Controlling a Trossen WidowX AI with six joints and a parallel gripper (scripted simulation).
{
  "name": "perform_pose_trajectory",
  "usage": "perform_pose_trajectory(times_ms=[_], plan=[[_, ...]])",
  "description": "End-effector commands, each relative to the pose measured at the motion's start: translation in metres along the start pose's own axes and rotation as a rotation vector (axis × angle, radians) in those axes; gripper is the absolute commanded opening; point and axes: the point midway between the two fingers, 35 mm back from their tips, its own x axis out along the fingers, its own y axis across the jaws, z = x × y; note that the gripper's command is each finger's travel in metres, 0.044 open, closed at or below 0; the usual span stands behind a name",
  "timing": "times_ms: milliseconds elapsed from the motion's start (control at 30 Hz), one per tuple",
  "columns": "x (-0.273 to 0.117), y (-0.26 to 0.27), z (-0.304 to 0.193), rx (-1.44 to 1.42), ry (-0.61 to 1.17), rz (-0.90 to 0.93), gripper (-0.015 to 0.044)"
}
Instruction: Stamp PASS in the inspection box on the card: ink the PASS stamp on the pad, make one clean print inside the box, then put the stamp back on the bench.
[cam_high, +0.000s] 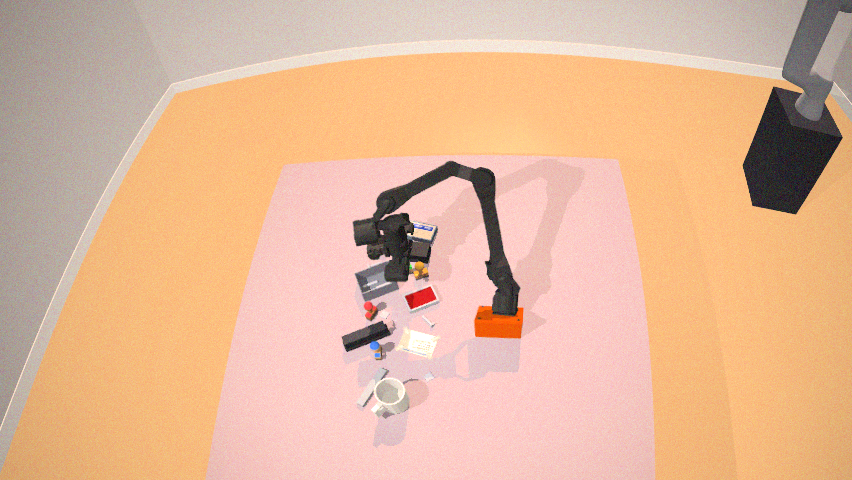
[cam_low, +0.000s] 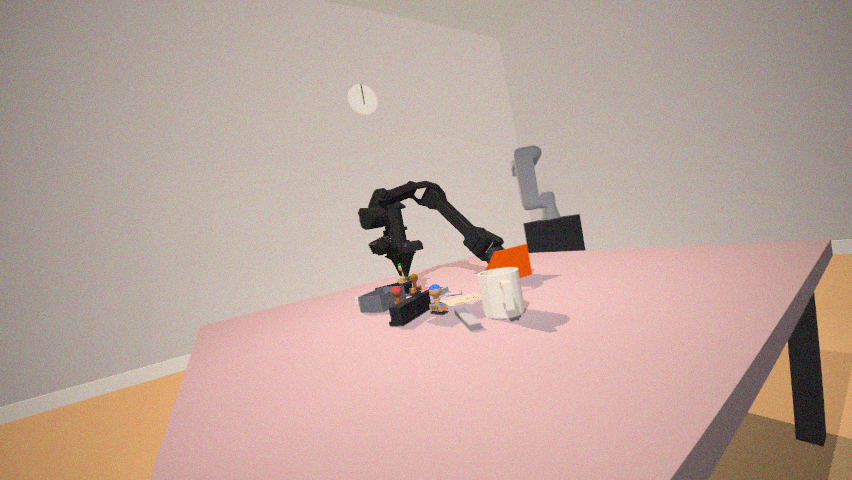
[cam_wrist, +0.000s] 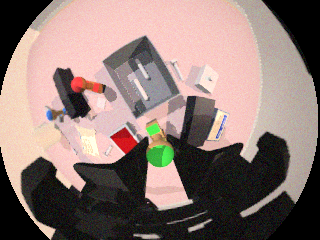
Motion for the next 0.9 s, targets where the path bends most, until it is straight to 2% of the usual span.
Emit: perform_pose_trajectory(times_ms=[0,867], plan=[[-0.004,0.0,0.001,0.008,-0.005,0.006,0.0],[-0.017,0.0,0.001,0.007,-0.004,0.007,0.0]])
